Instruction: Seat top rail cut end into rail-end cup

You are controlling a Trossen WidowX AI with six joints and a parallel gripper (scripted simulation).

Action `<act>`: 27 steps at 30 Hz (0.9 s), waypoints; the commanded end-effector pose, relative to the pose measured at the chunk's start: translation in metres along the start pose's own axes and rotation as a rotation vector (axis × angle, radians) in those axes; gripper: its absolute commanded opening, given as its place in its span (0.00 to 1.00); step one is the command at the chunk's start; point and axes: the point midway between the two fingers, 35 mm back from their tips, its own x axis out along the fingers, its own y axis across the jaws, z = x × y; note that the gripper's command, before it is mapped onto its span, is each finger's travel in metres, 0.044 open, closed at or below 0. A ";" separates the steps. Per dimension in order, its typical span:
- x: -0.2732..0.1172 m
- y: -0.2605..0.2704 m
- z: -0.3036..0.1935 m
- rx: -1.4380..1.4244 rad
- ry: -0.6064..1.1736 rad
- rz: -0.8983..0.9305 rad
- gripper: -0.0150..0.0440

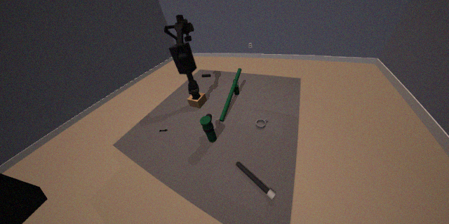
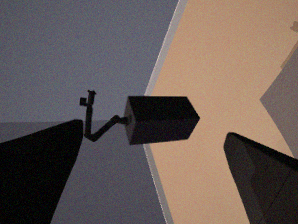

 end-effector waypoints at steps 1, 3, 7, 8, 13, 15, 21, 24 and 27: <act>0.000 0.000 0.002 -0.006 -0.005 -0.001 0.98; -0.001 -0.004 0.014 -0.056 -0.049 -0.014 1.00; -0.002 -0.024 0.071 -0.125 -0.180 -0.078 1.00; -0.004 -0.029 0.086 -0.139 -0.211 -0.097 1.00; -0.023 -0.053 0.157 -0.182 -0.354 -0.165 1.00; -0.034 -0.068 0.186 -0.203 -0.416 -0.216 1.00; -0.080 -0.119 0.262 -0.250 -0.577 -0.387 1.00; -0.110 -0.146 0.294 -0.273 -0.642 -0.482 1.00; -0.143 -0.175 0.319 -0.286 -0.696 -0.580 1.00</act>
